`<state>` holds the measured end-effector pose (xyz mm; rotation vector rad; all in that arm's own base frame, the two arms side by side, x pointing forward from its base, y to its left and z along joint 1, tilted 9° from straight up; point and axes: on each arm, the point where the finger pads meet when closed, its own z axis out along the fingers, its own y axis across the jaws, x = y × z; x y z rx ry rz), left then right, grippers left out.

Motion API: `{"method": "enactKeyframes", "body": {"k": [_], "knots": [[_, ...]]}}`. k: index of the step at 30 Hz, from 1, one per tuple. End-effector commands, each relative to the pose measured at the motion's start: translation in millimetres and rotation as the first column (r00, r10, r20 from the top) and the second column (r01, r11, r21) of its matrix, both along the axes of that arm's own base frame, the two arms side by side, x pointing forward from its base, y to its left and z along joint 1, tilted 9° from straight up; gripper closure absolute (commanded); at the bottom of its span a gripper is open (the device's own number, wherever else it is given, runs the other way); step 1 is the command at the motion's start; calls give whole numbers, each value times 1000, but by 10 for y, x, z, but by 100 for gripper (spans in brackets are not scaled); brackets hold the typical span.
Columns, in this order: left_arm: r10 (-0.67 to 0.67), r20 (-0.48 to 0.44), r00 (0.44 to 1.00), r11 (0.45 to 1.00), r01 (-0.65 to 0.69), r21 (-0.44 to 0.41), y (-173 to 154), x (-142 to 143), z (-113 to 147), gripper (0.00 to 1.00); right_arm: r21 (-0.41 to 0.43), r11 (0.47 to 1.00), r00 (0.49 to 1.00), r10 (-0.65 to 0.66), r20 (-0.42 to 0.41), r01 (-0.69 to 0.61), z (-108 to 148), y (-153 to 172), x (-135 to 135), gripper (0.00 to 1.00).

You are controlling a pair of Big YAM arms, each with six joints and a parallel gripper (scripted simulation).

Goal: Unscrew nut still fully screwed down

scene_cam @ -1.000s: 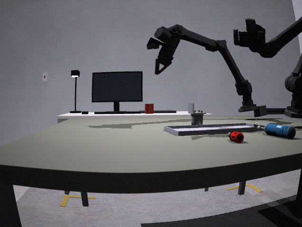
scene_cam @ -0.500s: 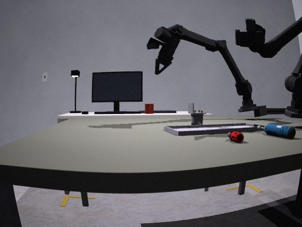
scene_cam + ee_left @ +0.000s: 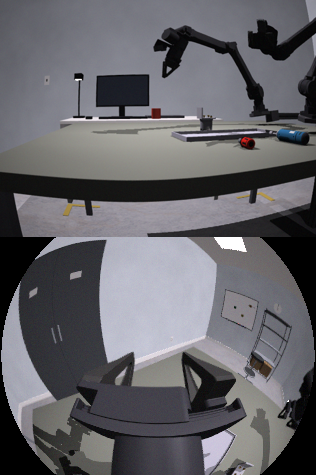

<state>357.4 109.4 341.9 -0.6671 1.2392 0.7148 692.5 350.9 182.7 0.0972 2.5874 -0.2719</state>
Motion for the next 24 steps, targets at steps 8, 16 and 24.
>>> {"method": "enactKeyframes", "body": {"k": [8,16,24], "knots": [[0,35,999,1000,1,-3,-5,31,154,35,24,1000,999,1,38,-2,227,45,47,0],[2,35,999,1000,-2,-14,48,127,205,35,24,1000,999,1,38,-2,227,45,47,0],[-33,-40,999,998,30,-58,215,378,-5,35,24,1000,999,1,38,-2,227,45,47,0]]}}
